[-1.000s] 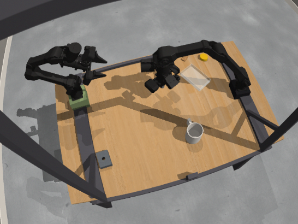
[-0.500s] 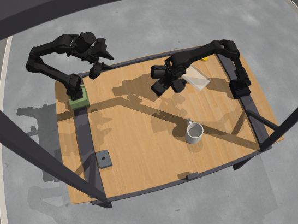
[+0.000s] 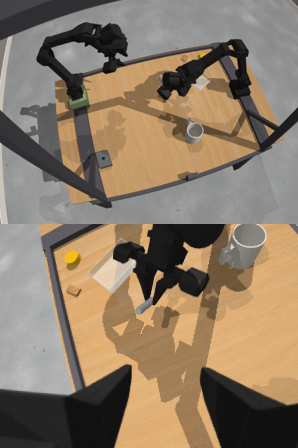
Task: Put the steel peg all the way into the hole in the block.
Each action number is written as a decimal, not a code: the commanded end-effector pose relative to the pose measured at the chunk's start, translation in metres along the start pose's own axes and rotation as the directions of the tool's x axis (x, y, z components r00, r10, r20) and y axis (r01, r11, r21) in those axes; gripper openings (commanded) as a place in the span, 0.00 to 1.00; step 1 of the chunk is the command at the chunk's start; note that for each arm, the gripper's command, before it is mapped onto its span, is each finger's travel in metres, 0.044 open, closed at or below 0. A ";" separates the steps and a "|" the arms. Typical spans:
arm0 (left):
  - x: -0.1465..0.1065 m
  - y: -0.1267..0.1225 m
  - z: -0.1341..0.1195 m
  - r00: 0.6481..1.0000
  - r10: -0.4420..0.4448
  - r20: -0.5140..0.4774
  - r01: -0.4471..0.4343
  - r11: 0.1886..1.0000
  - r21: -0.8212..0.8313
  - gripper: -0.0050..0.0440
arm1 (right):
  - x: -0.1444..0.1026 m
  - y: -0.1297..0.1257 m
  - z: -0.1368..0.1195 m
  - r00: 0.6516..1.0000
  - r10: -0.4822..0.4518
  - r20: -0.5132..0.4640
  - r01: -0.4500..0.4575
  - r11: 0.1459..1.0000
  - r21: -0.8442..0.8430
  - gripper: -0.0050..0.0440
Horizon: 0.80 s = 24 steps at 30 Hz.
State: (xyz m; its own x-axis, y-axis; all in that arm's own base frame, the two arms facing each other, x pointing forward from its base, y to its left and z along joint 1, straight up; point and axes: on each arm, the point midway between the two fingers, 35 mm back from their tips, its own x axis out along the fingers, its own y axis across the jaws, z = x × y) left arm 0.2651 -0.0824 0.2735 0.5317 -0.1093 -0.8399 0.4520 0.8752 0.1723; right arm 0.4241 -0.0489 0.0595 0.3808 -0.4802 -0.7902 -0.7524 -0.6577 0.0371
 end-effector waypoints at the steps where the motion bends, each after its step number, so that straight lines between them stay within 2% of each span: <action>1: 0.009 0.007 0.019 0.998 -0.019 -0.061 0.021 0.999 0.036 0.55 | -0.009 0.000 -0.008 0.992 -0.039 -0.122 0.036 0.999 -0.020 0.00; 7: 0.031 0.014 0.037 0.989 -0.044 -0.141 0.055 0.996 0.076 0.55 | -0.005 0.000 -0.005 0.974 -0.051 -0.221 0.040 0.998 -0.055 0.00; 9: 0.031 0.014 0.037 0.989 -0.044 -0.141 0.055 0.996 0.076 0.55 | -0.005 0.000 -0.005 0.974 -0.051 -0.221 0.040 0.998 -0.055 0.00; 14: 0.056 0.021 0.051 0.974 -0.071 -0.216 0.096 0.990 0.108 0.55 | 0.010 -0.001 0.006 0.954 -0.057 -0.294 0.028 0.995 -0.101 0.00; 24: 0.093 0.030 0.063 0.945 -0.109 -0.310 0.159 0.977 0.141 0.55 | 0.016 -0.004 0.004 0.903 -0.094 -0.420 0.042 0.990 -0.131 0.00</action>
State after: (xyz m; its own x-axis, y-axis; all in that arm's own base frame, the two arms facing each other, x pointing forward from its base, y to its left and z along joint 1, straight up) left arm 0.3636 -0.0957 0.2295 0.2380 -0.0491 -0.9700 0.6139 0.7815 0.1111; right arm 0.4256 -0.0511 0.0371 0.5984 -0.6088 -0.5208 -0.6673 -0.7385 0.0966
